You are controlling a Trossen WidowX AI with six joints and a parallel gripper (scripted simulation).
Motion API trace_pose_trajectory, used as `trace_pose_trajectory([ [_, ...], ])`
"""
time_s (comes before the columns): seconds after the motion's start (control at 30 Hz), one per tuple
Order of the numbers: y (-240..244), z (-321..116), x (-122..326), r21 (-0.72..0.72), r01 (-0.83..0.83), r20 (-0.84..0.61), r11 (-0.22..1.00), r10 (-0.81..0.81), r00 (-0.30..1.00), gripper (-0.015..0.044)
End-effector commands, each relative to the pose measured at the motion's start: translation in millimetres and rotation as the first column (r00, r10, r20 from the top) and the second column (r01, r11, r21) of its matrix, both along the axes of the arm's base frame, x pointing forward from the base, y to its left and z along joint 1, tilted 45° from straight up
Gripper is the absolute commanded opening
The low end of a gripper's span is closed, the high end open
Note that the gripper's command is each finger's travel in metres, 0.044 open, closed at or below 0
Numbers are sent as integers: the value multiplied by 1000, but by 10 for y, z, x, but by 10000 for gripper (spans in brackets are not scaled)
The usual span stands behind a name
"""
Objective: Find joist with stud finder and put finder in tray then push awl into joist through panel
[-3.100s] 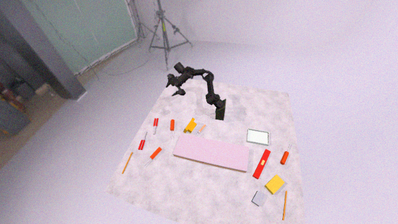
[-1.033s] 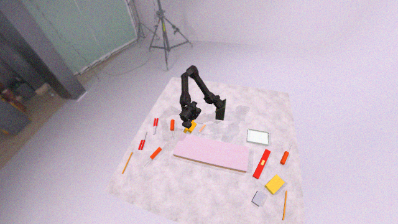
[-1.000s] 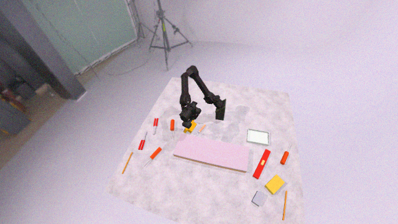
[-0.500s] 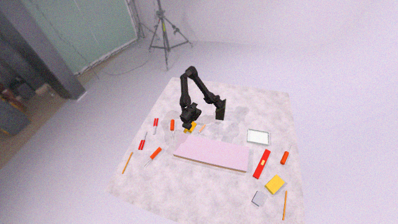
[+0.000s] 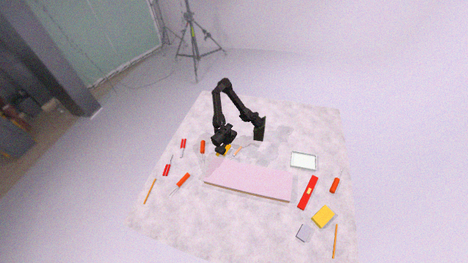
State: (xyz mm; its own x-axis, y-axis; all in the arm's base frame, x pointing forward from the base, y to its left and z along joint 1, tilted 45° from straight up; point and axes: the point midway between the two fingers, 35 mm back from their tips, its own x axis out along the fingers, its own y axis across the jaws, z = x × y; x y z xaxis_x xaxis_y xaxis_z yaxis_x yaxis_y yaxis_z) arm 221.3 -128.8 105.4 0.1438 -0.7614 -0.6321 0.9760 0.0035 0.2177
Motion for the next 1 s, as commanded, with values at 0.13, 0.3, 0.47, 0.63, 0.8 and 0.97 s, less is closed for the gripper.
trace_pose_trajectory([
  [0.13,-93,-121,2,3,-1,-12,1000,1,1000,440],
  [0.3,-150,-171,7,1,-1,-12,1000,1,1000,440],
  [0.47,-178,-195,7,0,-1,-12,1000,1,1000,433],
  [0.63,-178,-195,7,0,-1,-12,1000,1,1000,400],
  [0.8,-178,-195,7,0,-1,-12,1000,1,1000,367],
  [0.97,-176,-193,7,0,-1,-12,1000,1,1000,314],
])
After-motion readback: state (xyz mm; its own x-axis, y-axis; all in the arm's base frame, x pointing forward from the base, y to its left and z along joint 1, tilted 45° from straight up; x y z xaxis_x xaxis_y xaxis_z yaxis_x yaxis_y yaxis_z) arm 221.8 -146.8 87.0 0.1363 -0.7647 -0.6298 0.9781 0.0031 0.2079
